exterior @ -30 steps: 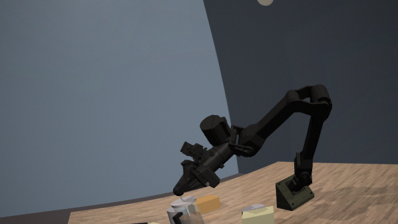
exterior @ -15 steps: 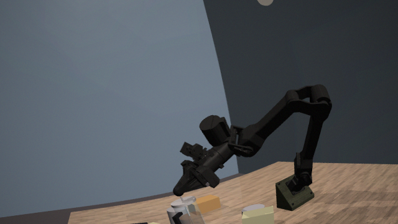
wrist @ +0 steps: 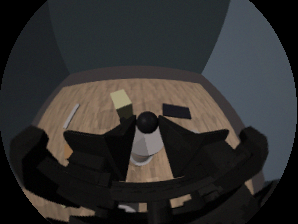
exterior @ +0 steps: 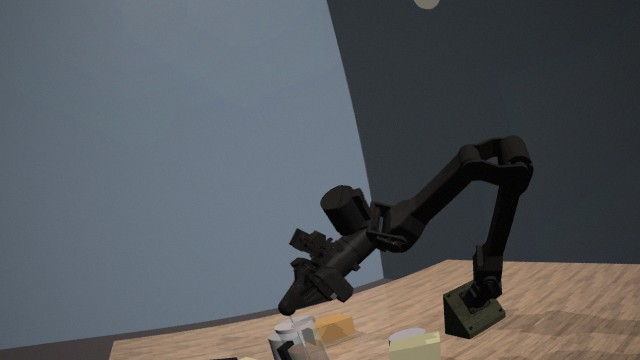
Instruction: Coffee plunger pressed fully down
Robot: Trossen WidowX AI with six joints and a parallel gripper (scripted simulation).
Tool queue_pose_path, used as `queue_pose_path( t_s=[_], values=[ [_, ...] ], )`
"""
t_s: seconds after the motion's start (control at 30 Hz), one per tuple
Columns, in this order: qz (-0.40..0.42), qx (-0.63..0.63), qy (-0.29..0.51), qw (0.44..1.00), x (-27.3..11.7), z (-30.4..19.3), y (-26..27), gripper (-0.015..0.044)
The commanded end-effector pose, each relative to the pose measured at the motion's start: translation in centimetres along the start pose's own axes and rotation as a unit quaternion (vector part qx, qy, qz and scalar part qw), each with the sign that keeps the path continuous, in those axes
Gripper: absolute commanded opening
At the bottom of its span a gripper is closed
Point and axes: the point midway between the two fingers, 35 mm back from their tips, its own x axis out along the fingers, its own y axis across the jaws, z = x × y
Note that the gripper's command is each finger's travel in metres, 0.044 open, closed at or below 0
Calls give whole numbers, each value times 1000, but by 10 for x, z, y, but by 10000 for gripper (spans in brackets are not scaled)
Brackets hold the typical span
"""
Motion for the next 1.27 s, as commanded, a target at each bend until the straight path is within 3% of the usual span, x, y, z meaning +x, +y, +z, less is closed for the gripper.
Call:
queue_pose_path(
  t_s=[0.0,0.03,0.43,0.63,0.87,1.23],
  values=[
    [0,0,0,1000,0,0,0,123],
    [0,0,0,1000,0,0,0,123],
    [0,0,0,1000,0,0,0,438],
    [-2,0,3,1000,-8,10,-1,440],
    [-1,5,9,1000,-58,55,8,440],
    [-1,5,9,1000,-59,55,7,440]
  ],
)
